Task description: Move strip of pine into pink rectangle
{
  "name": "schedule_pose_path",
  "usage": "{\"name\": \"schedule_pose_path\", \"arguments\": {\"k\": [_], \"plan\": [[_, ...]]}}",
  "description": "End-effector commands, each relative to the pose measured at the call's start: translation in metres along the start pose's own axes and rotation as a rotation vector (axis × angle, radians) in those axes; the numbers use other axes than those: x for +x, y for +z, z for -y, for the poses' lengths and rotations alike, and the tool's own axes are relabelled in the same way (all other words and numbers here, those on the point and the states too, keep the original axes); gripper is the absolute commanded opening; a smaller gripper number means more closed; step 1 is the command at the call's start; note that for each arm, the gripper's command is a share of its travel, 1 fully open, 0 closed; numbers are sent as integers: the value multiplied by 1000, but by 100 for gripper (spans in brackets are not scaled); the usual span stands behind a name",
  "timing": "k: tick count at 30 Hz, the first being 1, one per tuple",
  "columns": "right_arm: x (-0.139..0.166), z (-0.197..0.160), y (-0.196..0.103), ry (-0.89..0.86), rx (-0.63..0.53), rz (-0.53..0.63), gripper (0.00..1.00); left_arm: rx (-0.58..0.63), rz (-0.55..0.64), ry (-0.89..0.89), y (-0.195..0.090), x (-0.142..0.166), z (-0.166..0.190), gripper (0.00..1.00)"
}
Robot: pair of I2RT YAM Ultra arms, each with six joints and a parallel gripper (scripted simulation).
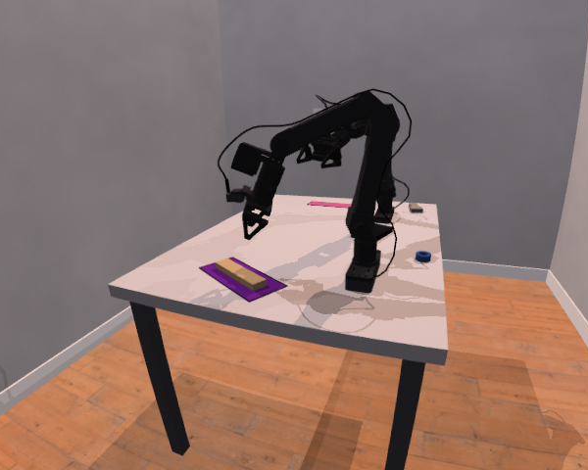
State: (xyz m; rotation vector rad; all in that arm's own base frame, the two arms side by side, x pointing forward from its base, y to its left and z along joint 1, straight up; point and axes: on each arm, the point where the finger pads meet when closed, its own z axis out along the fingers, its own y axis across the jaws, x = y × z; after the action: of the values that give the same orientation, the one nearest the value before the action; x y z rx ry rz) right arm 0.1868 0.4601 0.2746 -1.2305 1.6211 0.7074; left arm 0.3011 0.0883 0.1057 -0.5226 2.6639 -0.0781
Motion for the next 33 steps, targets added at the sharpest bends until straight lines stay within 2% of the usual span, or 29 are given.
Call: {"name": "schedule_pose_path", "arguments": {"k": [1,10,12,26,33], "plan": [[-18,5,-10,6,17,56,100,14,29,43,-5,-14,1,68],[-18,5,-10,6,17,56,100,101,-1,384,26,1,-22,68],[-18,5,-10,6,17,56,100,101,-1,384,26,1,-22,68],[-18,5,-10,6,17,56,100,237,53,800,62,31,-67,68],[-18,5,-10,6,17,56,100,275,67,851,69,44,-80,68]]}}
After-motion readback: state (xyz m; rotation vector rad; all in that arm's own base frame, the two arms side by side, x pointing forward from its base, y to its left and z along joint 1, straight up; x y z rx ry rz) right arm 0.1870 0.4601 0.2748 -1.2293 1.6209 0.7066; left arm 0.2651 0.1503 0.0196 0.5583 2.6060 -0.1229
